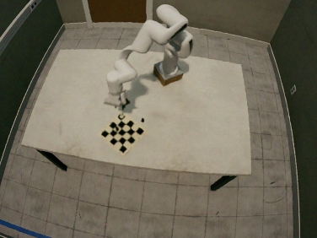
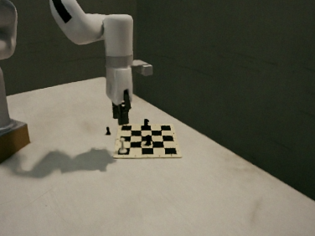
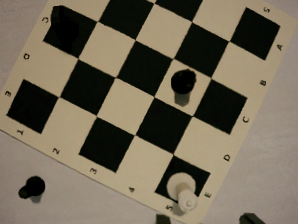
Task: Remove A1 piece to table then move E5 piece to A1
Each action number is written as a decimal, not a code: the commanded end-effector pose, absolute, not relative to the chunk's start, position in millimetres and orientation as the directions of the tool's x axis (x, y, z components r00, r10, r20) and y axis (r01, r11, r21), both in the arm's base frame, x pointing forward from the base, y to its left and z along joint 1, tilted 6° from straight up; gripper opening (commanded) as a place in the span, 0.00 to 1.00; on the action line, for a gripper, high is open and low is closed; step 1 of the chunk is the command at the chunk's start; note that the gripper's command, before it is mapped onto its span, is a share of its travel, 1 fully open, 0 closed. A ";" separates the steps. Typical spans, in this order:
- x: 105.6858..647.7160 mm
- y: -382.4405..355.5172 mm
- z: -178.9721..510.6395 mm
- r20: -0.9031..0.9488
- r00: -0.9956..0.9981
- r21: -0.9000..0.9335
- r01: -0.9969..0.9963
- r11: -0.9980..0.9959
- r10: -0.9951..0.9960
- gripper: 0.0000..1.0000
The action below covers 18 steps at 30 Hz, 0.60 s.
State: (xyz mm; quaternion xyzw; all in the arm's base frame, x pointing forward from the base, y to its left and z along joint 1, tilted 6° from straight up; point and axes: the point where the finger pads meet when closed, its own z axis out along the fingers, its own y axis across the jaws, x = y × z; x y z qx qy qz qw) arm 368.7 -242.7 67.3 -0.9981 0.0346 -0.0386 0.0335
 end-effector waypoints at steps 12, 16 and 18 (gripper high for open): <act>370.1 -243.5 65.7 0.078 0.994 -0.068 -0.066 -0.996 -0.071 0.43; 370.4 -243.3 62.3 0.078 0.994 -0.068 -0.066 -0.996 -0.071 0.43; 370.6 -243.2 60.1 0.078 0.994 -0.068 -0.066 -0.996 -0.071 0.43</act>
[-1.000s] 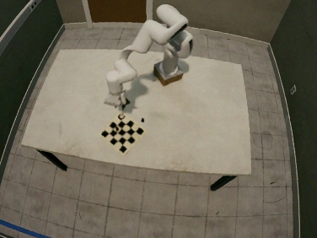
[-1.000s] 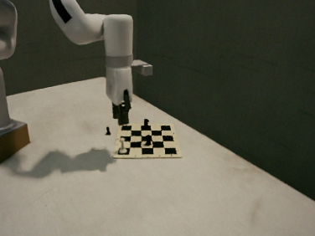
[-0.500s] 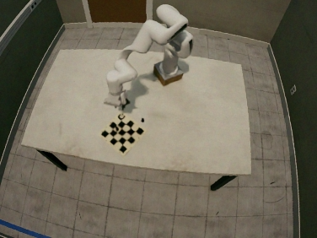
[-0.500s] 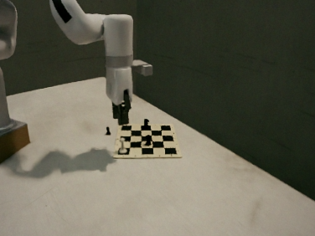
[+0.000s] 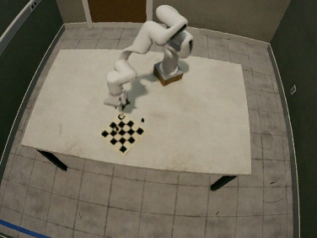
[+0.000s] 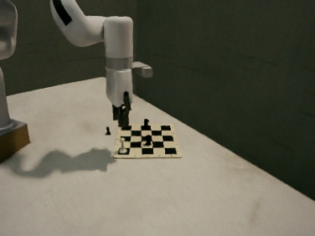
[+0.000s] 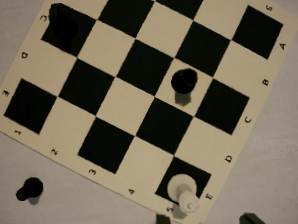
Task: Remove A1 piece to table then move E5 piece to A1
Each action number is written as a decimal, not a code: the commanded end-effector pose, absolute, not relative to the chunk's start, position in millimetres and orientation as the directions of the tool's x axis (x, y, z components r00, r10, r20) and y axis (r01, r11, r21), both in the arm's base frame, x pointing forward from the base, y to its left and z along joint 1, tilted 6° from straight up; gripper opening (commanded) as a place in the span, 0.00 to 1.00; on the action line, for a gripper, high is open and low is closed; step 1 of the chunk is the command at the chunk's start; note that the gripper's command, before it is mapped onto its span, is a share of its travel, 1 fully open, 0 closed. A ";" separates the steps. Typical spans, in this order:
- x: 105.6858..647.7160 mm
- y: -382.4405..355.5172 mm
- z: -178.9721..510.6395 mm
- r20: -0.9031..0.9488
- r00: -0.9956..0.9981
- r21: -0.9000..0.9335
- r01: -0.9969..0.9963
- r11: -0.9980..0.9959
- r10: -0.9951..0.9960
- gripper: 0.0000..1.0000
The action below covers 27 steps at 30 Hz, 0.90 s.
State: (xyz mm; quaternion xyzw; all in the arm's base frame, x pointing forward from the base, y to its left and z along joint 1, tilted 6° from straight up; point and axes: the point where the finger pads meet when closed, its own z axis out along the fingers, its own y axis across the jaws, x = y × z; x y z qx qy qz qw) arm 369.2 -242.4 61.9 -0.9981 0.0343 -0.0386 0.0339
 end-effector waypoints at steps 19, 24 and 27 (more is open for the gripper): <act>372.9 -241.9 34.6 0.078 0.994 -0.068 -0.066 -0.996 -0.071 0.43; 373.3 -241.7 30.2 0.078 0.994 -0.068 -0.066 -0.996 -0.071 0.43; 373.6 -241.5 26.3 0.078 0.994 -0.068 -0.066 -0.996 -0.071 0.43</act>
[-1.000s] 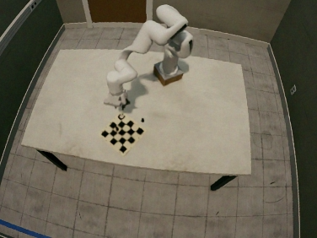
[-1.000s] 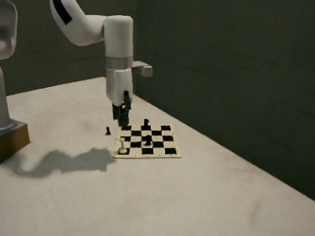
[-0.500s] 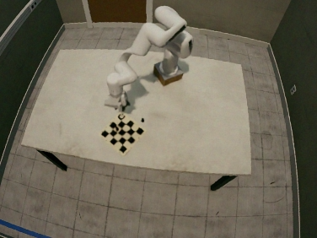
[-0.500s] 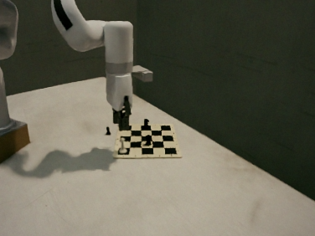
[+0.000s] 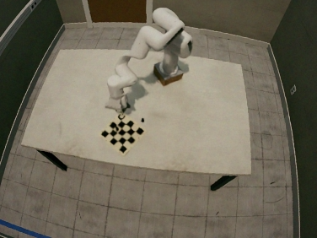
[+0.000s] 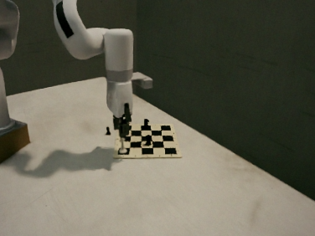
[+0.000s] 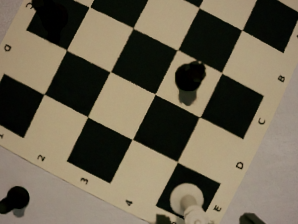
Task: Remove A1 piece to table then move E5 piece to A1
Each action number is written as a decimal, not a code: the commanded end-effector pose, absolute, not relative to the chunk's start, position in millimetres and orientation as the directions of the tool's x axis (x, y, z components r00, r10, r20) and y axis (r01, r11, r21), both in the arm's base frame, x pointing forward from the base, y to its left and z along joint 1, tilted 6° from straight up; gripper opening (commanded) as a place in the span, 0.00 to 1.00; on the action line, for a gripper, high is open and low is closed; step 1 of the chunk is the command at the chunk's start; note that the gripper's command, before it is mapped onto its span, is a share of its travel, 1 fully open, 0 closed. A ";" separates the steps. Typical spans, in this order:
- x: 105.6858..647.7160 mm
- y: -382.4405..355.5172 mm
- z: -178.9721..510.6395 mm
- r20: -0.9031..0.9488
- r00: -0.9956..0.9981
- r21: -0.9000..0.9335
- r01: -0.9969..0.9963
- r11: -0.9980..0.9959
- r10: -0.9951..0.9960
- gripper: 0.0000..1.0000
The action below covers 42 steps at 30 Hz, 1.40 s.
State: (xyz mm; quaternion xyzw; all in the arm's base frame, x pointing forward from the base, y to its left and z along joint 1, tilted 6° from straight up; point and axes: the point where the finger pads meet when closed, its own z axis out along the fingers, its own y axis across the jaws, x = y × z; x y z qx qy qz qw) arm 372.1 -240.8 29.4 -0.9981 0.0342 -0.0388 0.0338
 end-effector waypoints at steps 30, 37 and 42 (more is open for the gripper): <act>374.4 -241.0 16.8 0.078 0.994 -0.068 -0.066 -0.996 -0.071 0.43; 374.4 -241.0 16.8 0.078 0.994 -0.068 -0.066 -0.996 -0.071 0.43; 374.4 -241.0 16.8 0.078 0.994 -0.068 -0.066 -0.996 -0.071 0.43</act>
